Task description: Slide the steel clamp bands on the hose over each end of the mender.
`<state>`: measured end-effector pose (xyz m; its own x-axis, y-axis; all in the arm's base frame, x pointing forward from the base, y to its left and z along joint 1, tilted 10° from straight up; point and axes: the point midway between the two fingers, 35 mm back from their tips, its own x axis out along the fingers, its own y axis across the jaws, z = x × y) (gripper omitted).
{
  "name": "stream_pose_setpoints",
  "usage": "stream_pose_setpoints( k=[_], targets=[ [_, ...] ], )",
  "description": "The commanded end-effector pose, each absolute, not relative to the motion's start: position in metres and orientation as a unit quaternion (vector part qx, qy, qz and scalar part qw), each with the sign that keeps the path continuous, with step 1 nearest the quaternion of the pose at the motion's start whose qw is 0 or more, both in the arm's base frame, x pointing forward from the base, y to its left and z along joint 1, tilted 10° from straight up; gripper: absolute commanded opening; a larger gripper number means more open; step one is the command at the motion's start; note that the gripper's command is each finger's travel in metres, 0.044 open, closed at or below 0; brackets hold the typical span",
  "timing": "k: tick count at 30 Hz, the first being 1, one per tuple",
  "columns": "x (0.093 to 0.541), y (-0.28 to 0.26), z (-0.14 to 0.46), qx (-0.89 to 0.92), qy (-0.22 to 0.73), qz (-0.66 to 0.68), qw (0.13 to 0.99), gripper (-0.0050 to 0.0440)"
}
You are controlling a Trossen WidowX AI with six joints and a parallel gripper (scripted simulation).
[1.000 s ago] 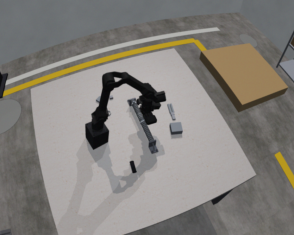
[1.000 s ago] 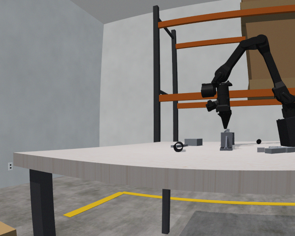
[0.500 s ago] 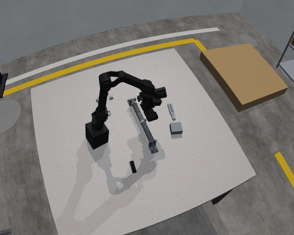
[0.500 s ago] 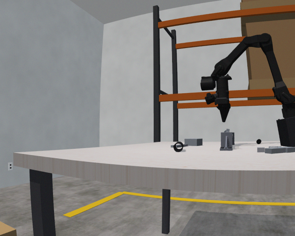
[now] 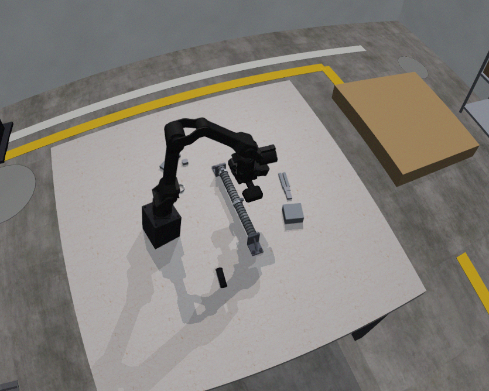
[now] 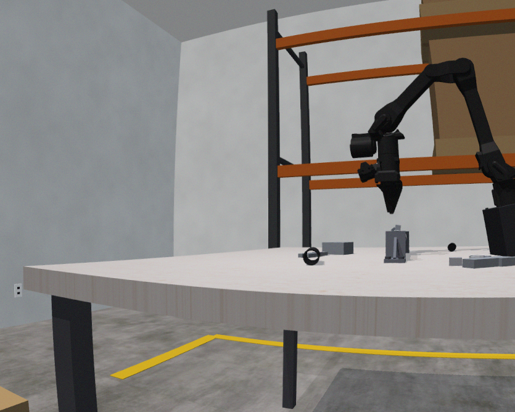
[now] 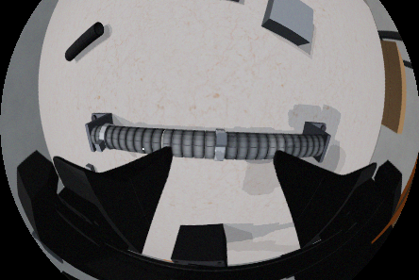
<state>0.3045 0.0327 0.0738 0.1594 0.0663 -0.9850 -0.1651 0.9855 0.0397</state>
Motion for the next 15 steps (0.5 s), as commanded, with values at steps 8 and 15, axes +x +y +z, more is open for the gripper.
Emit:
stream_pose_setpoints(
  k=[8, 15],
  targets=[
    [0.304, 0.033, 0.074, -0.038, 0.644, 0.076, 0.760, 0.0440],
    [0.297, 0.080, 0.075, -0.040, 0.646, 0.076, 0.759, 0.0296]
  ],
)
